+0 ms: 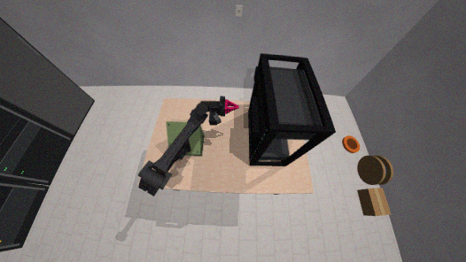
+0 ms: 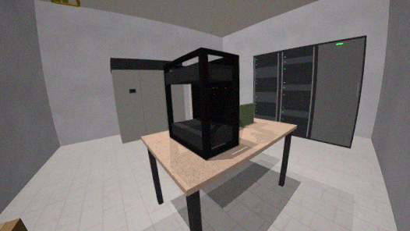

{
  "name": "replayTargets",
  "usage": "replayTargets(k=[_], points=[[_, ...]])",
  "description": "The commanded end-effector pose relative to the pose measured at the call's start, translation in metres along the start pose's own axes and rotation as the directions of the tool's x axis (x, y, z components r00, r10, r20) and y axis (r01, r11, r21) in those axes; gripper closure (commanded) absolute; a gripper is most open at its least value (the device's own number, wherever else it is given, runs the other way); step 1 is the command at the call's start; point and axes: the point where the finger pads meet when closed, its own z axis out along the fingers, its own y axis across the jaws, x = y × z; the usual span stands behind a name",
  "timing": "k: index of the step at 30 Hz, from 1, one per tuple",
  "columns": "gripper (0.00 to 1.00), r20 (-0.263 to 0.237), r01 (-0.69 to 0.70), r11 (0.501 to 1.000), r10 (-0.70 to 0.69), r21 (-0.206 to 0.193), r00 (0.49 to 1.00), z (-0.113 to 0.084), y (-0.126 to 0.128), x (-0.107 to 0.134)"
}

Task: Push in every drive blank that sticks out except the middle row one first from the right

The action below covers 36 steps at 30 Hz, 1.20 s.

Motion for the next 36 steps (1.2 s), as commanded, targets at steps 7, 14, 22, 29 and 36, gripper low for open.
replayTargets(k=[7, 14, 22, 29, 36], points=[[1.0, 0.035, -0.022, 1.0, 0.021, 0.009, 0.999, 0.069, 0.01, -0.007], [1.0, 0.018, -0.025, 1.0, 0.025, -0.012, 1.0, 0.066, 0.02, 0.0], [1.0, 0.035, -0.025, 1.0, 0.025, 0.004, 0.999, 0.073, 0.012, -0.007], [1.0, 0.048, -0.04, 0.999, 0.04, -0.003, 0.998, 0.075, 0.012, -0.011], [1.0, 0.041, -0.036, 0.999, 0.036, -0.004, 0.999, 0.073, 0.012, -0.008]])
